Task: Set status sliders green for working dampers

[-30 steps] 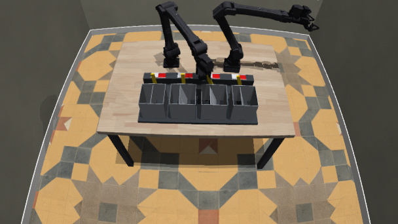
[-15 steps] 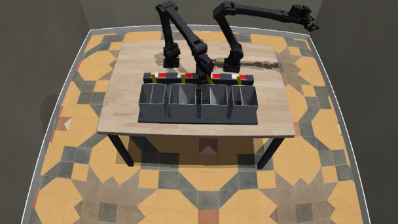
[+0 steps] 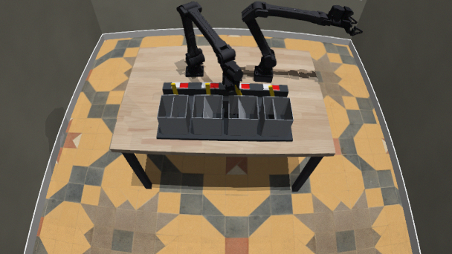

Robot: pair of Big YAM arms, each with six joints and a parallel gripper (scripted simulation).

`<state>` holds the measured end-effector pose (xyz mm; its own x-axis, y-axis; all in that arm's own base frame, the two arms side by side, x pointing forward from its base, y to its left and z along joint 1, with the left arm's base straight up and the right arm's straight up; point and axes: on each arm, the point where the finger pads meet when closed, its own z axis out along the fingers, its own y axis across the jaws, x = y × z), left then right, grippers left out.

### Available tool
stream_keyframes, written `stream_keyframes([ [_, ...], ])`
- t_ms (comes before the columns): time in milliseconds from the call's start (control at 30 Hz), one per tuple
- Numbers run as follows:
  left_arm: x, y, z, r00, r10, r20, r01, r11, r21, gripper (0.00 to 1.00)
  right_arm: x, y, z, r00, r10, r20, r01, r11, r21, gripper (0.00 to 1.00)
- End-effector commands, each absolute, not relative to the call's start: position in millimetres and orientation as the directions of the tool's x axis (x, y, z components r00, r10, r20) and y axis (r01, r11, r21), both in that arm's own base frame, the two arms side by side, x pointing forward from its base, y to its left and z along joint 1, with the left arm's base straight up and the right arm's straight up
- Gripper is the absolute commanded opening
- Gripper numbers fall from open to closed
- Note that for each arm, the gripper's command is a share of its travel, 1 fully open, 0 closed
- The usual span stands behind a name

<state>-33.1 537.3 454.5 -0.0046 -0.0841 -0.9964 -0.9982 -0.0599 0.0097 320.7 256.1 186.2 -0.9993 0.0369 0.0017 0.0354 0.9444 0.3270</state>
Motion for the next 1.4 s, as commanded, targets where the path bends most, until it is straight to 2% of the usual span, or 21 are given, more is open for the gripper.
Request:
stream_keyframes([
  [0,-28.6,544.1,500.5,0.0,0.0,-1.0,-0.999,-0.053,0.0,1.0,323.1,264.3,187.5,-1.0,0.026,-0.008,0.022,0.943,0.332,0.17],
  [633,-28.6,544.1,500.5,0.0,0.0,-1.0,-0.999,-0.053,0.0,1.0,333.3,273.8,206.4,-0.999,0.034,-0.029,0.023,0.948,0.317,0.17],
  [1367,-28.6,544.1,500.5,0.0,0.0,-1.0,-0.999,-0.053,0.0,1.0,332.6,289.4,208.4,-0.999,0.034,-0.029,0.029,0.985,0.173,0.17],
])
